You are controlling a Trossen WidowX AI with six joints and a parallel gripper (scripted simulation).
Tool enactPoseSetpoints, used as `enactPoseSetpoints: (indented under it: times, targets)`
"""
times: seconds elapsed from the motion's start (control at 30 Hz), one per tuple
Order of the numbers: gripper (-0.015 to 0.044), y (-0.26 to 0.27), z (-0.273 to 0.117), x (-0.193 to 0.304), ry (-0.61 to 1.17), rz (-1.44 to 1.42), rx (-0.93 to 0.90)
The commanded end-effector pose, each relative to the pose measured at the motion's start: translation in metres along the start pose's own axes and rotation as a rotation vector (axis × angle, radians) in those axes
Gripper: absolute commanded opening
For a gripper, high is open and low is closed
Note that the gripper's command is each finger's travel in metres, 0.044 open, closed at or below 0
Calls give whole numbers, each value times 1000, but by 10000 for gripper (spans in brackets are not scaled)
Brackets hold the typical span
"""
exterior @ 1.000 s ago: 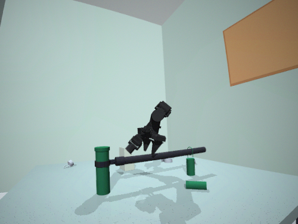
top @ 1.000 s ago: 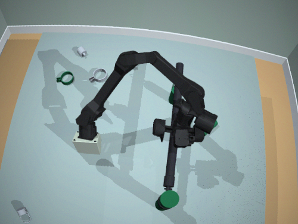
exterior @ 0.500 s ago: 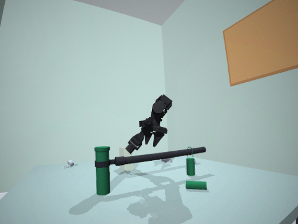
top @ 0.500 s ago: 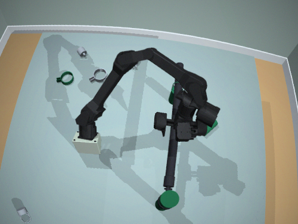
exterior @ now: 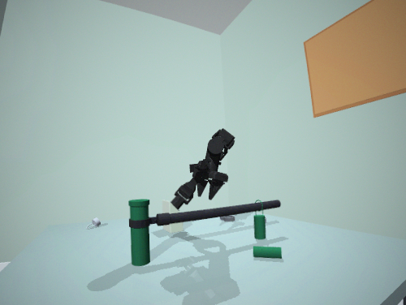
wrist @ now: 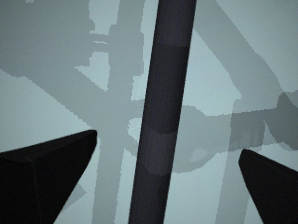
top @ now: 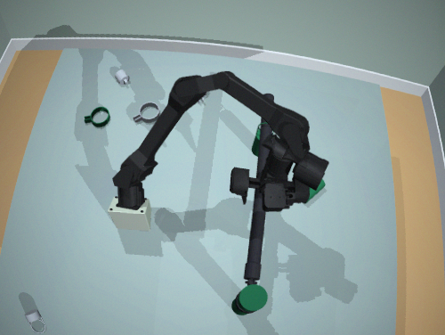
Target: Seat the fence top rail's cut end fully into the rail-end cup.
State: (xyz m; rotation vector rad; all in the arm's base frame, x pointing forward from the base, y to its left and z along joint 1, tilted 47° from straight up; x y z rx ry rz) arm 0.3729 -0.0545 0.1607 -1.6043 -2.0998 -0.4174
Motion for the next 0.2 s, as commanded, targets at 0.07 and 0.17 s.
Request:
enactPoseSetpoints:
  times: [0.07,0.17]
  targets:
    - [440,0,0,0,-2,-3,3]
    - [440,0,0,0,-2,-3,3]
Point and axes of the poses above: the point midway between the two fingers, 35 mm back from their tips, its own z axis out along the fingers, its own y axis across the jaws, x = y × z, the point moved 10 cm from there along -z, back along the fingers, and after that the axes turned 5 degrees about -z, right-handed, at the moved point
